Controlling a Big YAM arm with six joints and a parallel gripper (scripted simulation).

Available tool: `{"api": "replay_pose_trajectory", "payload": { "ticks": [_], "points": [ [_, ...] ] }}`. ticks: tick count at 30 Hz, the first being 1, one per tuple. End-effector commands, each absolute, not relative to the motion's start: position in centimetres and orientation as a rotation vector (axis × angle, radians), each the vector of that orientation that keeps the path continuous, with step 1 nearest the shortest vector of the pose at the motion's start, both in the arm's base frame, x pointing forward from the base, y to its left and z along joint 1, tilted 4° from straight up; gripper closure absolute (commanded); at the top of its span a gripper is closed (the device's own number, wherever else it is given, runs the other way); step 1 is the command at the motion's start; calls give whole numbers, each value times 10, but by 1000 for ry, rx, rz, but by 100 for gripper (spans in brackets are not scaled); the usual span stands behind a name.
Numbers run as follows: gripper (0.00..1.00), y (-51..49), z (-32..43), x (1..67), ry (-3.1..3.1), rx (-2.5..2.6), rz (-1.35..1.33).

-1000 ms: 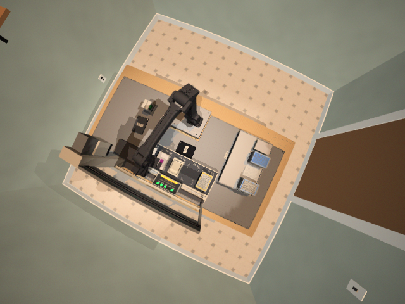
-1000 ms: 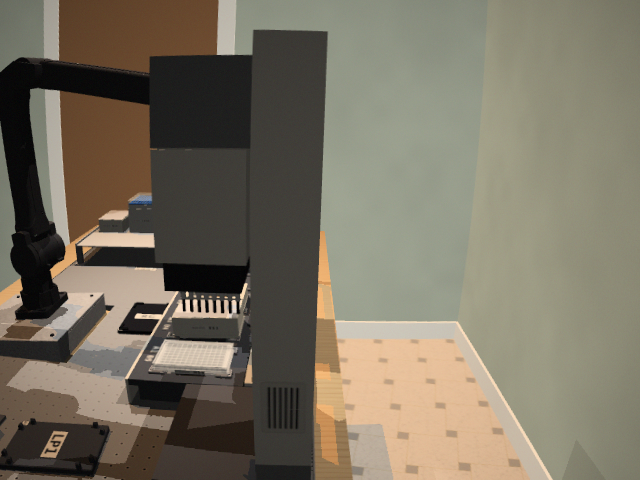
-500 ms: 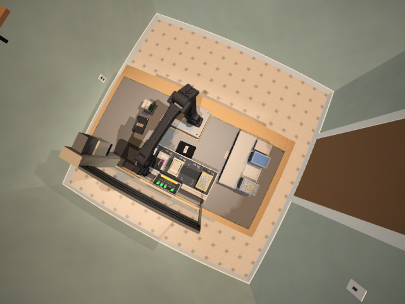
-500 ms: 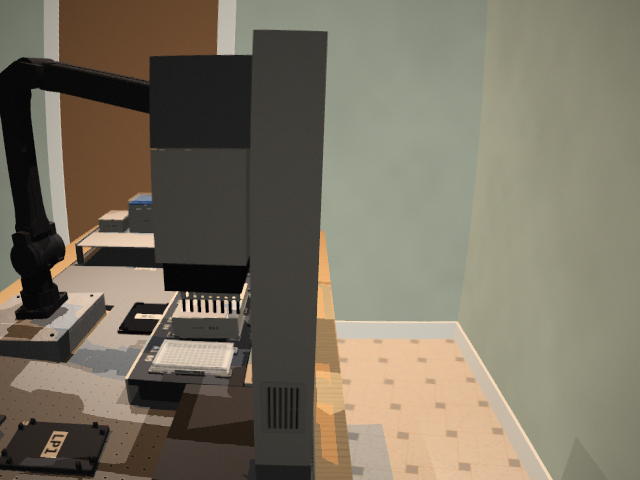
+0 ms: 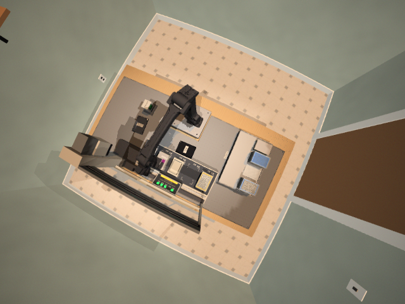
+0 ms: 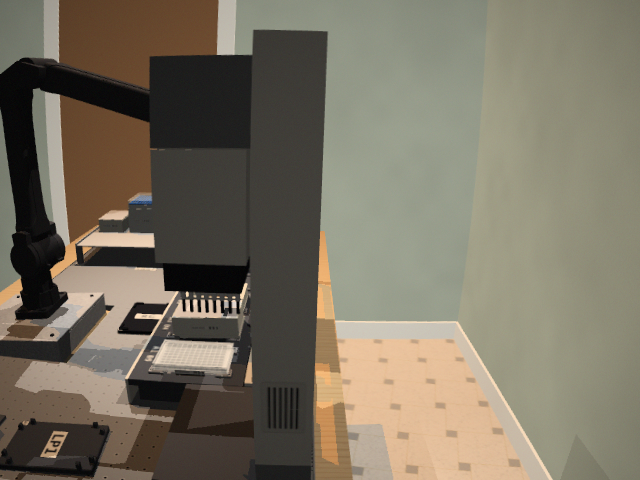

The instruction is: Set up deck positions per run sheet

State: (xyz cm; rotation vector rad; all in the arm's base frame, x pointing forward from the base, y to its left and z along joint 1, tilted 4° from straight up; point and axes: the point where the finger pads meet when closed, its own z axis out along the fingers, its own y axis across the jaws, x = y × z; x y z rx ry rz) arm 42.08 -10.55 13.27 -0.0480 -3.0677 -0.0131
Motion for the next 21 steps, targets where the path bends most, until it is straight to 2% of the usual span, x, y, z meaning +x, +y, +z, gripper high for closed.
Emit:
{"api": "replay_pose_trajectory", "payload": {
  "ticks": [1, 21],
  "points": [
    [0, -106, 126, 426, -3079, -60, -12],
    [0, -107, 95, 423, -3079, -60, -12]
  ]
}}
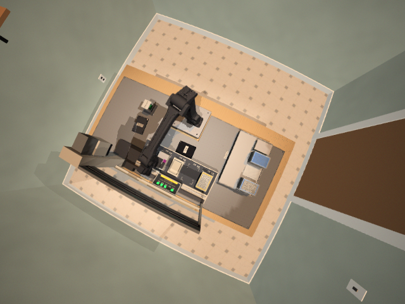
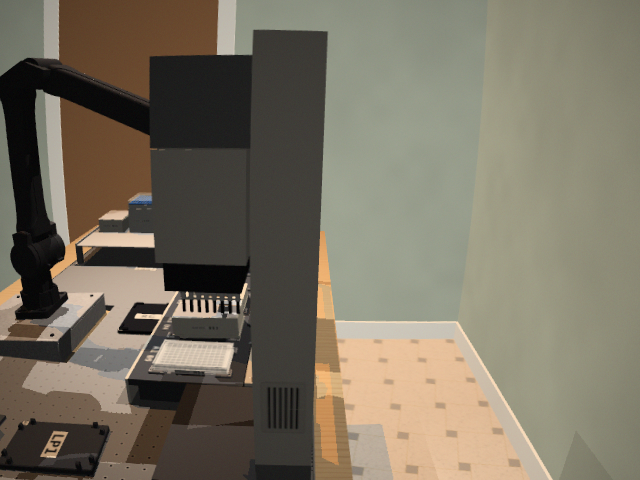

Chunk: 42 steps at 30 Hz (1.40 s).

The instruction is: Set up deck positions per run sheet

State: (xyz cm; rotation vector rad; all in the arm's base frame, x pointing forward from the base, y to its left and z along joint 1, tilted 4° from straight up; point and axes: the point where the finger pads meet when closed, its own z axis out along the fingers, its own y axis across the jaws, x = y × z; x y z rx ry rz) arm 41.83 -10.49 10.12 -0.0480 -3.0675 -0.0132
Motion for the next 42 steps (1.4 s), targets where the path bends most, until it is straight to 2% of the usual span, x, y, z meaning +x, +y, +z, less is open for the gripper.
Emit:
{"api": "replay_pose_trajectory", "payload": {
  "ticks": [1, 42],
  "points": [
    [0, -107, 94, 423, -3079, -60, -12],
    [0, -108, 39, 420, -3088, -60, -9]
  ]
}}
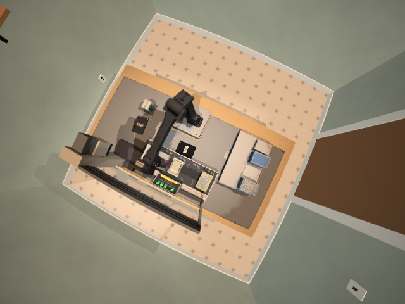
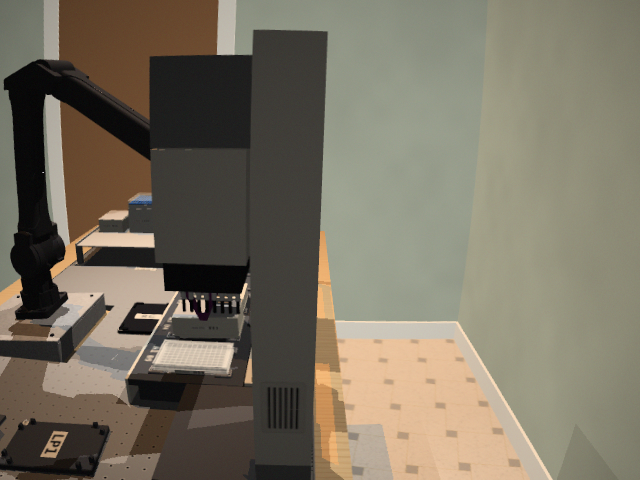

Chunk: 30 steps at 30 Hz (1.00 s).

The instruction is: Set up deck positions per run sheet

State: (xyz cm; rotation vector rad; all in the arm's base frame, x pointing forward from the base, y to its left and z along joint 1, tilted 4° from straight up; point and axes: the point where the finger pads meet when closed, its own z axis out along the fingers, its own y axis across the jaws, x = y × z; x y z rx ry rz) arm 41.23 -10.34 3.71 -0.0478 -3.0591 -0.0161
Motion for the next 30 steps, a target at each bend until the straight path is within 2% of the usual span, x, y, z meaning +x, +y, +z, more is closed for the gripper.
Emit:
{"api": "replay_pose_trajectory", "payload": {
  "ticks": [1, 11, 23, 24, 30],
  "points": [
    [0, -108, 34, 418, -3078, -60, -12],
    [0, -108, 18, 416, -3077, -60, -13],
    [0, -108, 34, 428, -3110, -51, 0],
    [100, -108, 34, 428, -3110, -51, 0],
    [100, -108, 34, 428, -3110, -51, 0]
  ]
}}
